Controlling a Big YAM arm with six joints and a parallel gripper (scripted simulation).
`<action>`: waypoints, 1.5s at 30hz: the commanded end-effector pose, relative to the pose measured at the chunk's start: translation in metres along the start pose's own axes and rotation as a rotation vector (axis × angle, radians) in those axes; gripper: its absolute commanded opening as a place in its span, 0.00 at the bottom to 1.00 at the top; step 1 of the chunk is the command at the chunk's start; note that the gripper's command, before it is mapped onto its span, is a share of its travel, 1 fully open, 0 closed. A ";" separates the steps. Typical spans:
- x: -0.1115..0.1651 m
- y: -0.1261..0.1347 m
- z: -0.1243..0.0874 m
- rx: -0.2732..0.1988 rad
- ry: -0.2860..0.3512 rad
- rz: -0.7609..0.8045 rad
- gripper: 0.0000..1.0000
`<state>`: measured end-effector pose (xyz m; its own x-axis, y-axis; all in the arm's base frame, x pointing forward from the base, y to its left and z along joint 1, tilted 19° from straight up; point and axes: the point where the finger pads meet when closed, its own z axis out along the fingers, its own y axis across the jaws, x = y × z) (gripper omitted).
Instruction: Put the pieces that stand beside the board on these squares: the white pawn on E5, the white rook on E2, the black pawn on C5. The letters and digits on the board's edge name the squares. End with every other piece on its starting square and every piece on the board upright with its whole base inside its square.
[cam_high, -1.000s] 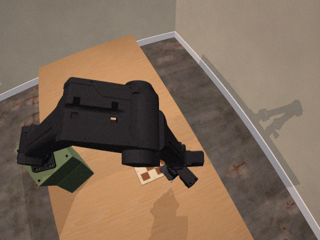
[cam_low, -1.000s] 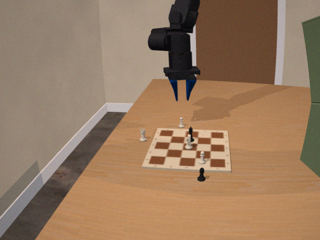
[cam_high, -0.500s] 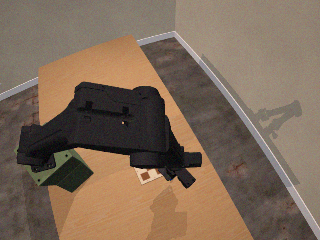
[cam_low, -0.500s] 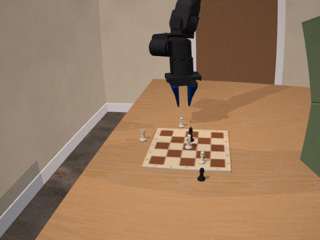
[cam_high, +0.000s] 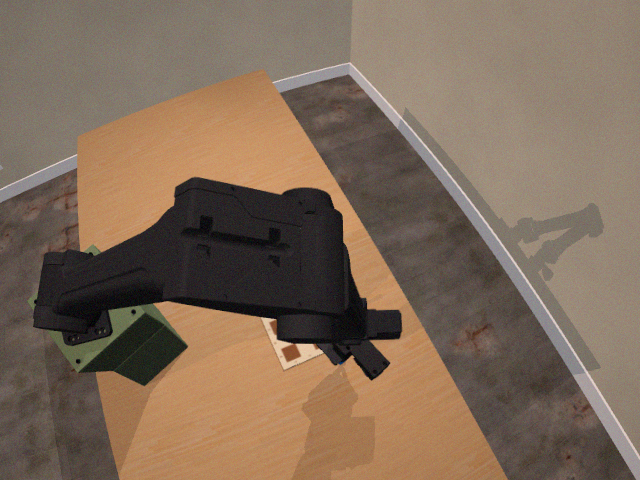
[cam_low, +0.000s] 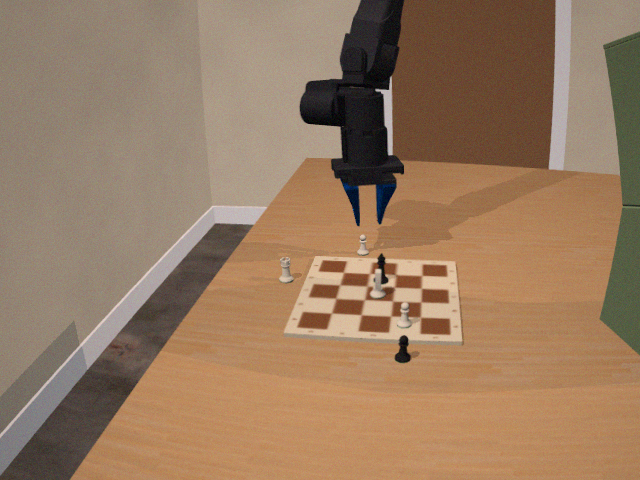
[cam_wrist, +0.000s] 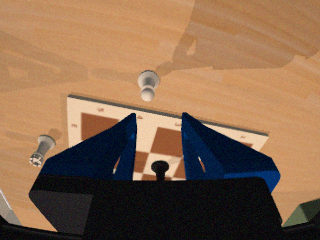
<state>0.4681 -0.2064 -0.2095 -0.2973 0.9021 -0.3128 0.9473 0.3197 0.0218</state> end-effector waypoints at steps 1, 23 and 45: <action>-0.015 0.016 0.000 -0.037 -0.030 -0.003 0.32; -0.022 0.021 0.004 -0.052 -0.043 0.001 0.32; -0.022 0.021 0.004 -0.051 -0.042 0.001 0.32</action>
<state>0.4762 -0.2112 -0.2196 -0.2971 0.8995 -0.3203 0.9456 0.3237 0.0318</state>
